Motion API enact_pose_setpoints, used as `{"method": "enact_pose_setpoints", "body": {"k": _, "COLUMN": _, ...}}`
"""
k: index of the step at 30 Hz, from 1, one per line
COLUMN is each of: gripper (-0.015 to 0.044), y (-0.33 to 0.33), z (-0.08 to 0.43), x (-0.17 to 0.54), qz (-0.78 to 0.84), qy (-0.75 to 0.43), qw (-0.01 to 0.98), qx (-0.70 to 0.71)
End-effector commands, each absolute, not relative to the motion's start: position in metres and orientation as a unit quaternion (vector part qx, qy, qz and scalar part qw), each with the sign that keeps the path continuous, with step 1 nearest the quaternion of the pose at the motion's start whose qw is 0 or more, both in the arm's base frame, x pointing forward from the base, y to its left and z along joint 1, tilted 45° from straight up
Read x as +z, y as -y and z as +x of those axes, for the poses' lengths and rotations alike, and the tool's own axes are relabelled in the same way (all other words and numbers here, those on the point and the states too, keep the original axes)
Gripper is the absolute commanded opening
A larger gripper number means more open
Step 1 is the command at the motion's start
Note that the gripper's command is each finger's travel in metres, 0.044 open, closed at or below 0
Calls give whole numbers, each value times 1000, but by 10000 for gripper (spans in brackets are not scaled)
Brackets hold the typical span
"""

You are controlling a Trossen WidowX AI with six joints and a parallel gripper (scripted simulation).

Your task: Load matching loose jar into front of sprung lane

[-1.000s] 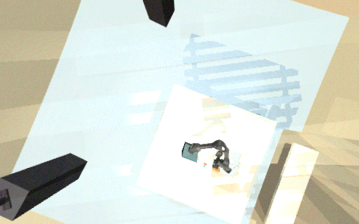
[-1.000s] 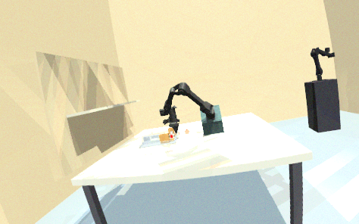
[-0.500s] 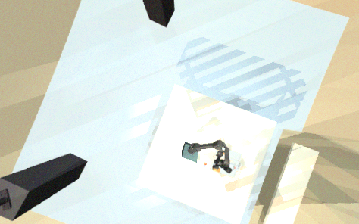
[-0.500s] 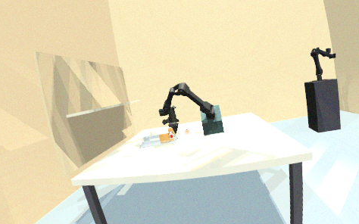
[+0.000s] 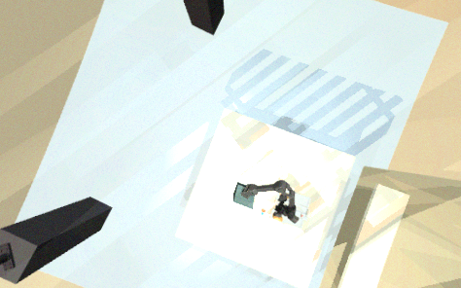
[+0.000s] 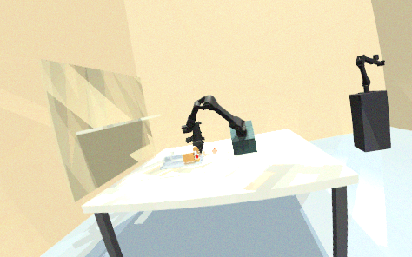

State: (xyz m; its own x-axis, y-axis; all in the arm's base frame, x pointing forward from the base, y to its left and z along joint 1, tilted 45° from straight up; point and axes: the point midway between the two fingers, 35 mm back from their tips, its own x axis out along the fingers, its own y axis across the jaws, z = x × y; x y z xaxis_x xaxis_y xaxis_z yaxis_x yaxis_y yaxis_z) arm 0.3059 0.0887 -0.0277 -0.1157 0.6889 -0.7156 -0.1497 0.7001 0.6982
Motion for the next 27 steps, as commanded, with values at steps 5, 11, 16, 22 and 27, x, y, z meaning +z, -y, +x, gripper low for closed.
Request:
{"method": "enact_pose_setpoints", "body": {"k": 5, "gripper": 0, "y": -89, "z": 320, "x": -23, "qz": 200, "qy": -658, "qw": 645, "qx": 334}}
{"method": "enact_pose_setpoints", "body": {"k": 11, "gripper": 0, "y": -89, "z": 322, "x": -22, "qz": 200, "qy": -657, "qw": 645, "qx": 334}}
{"method": "enact_pose_setpoints", "body": {"k": 16, "gripper": 0, "y": -89, "z": 324, "x": -22, "qz": 200, "qy": -657, "qw": 645, "qx": 334}}
{"method": "enact_pose_setpoints", "body": {"k": 22, "gripper": 0, "y": -89, "z": 326, "x": -22, "qz": 200, "qy": -657, "qw": 645, "qx": 334}}
{"method": "enact_pose_setpoints", "body": {"k": 27, "gripper": 0, "y": -89, "z": 328, "x": -21, "qz": 200, "qy": -657, "qw": 645, "qx": 334}}
